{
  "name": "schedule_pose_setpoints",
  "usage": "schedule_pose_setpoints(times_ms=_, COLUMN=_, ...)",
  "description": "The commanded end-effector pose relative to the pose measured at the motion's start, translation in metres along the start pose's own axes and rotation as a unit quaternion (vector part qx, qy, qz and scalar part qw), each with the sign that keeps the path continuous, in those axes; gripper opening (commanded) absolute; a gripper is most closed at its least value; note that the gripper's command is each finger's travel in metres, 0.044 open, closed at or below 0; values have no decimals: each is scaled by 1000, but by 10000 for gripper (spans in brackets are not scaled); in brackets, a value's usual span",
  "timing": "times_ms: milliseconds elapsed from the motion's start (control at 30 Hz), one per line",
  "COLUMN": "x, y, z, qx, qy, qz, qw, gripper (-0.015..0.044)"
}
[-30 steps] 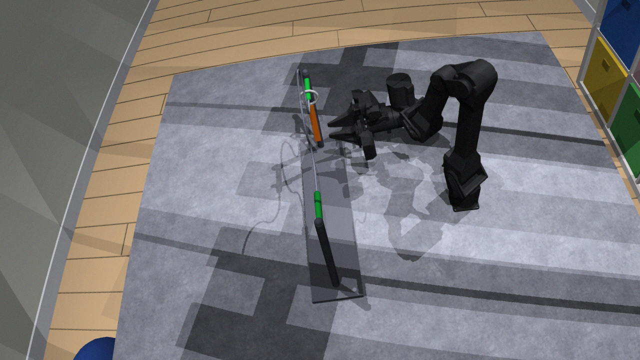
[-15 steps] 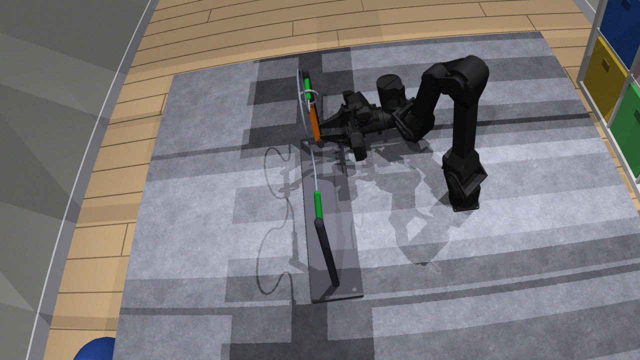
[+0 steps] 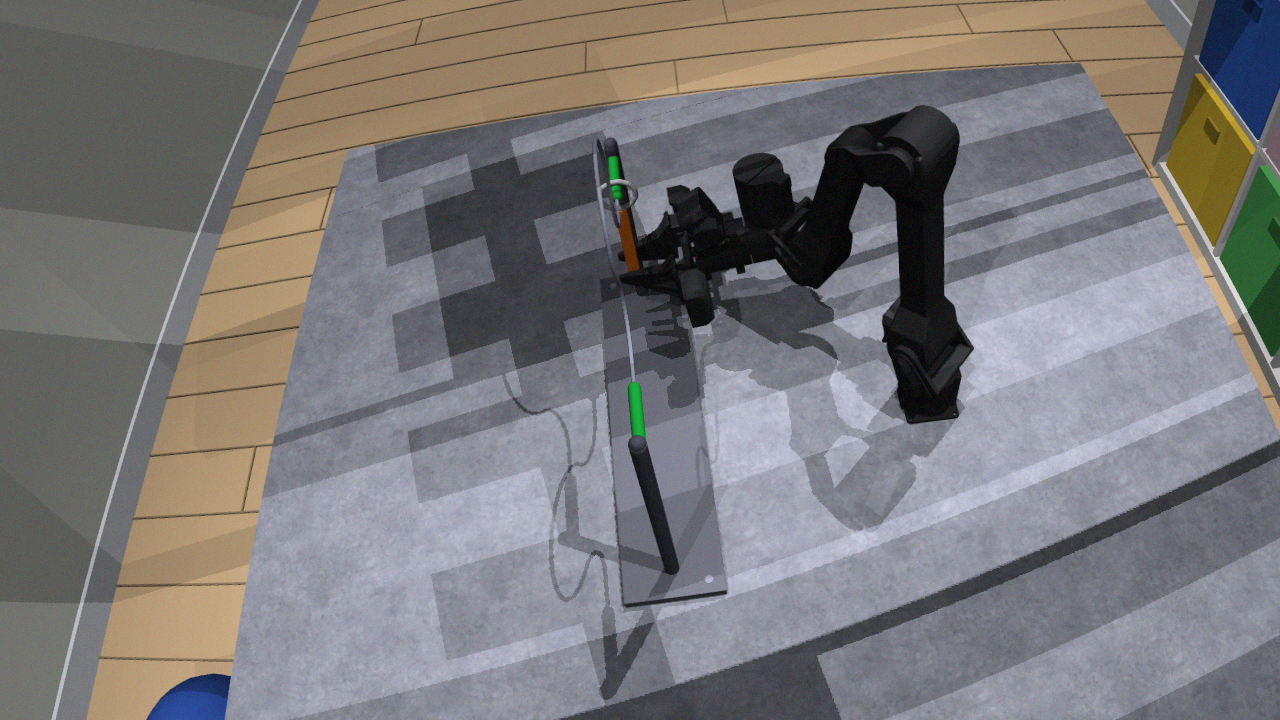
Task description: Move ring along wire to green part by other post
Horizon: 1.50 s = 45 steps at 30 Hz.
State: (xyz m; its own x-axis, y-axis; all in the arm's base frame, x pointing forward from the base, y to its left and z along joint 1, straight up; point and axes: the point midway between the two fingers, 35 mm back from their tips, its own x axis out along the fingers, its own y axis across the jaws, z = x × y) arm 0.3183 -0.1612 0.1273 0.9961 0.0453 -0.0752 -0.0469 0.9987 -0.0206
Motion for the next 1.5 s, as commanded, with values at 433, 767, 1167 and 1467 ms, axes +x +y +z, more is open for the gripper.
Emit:
schedule_pose_setpoints(times_ms=433, x=22, y=2, z=-1, qx=3, qy=-2, qz=-1, qw=1000, gripper=160)
schedule_pose_setpoints(times_ms=767, x=22, y=2, z=-1, qx=3, qy=-2, qz=-1, qw=1000, gripper=160)
schedule_pose_setpoints(times_ms=1167, x=22, y=3, z=-1, qx=1, qy=-1, qz=1, qw=1000, gripper=-50)
schedule_pose_setpoints(times_ms=1467, x=22, y=3, z=-1, qx=1, qy=-1, qz=1, qw=1000, gripper=-150)
